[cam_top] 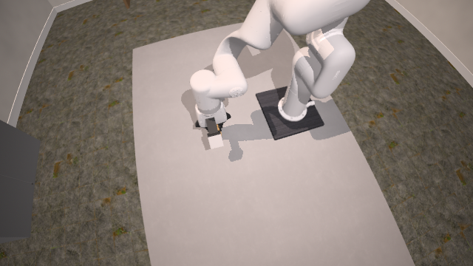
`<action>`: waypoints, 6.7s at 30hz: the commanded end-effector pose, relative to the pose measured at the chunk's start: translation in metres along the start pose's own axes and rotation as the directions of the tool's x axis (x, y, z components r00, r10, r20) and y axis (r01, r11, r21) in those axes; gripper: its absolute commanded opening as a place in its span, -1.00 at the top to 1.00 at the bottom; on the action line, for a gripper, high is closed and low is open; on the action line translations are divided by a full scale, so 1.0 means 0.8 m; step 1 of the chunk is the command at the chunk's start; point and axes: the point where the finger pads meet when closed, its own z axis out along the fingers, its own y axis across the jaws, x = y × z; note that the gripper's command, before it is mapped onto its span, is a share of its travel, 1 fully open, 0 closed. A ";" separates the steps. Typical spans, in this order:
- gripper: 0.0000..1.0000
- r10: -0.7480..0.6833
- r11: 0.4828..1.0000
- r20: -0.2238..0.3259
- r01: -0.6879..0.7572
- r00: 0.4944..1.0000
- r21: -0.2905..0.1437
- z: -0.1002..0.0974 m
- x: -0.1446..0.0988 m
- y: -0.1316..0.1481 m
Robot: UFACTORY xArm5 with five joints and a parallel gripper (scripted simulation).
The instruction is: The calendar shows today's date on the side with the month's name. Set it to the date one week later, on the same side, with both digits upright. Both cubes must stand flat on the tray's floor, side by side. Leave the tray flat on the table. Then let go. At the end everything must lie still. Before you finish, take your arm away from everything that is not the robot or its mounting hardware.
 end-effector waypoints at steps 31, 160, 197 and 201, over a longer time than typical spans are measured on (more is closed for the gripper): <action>0.43 0.000 1.000 0.000 0.000 1.000 -0.003 -0.001 0.000 0.002; 0.43 0.000 1.000 0.000 0.000 1.000 -0.003 0.012 0.000 0.001; 0.01 0.000 1.000 0.000 0.000 1.000 -0.003 0.011 0.000 0.001; 0.01 0.000 1.000 0.000 0.000 1.000 -0.003 0.002 0.000 0.001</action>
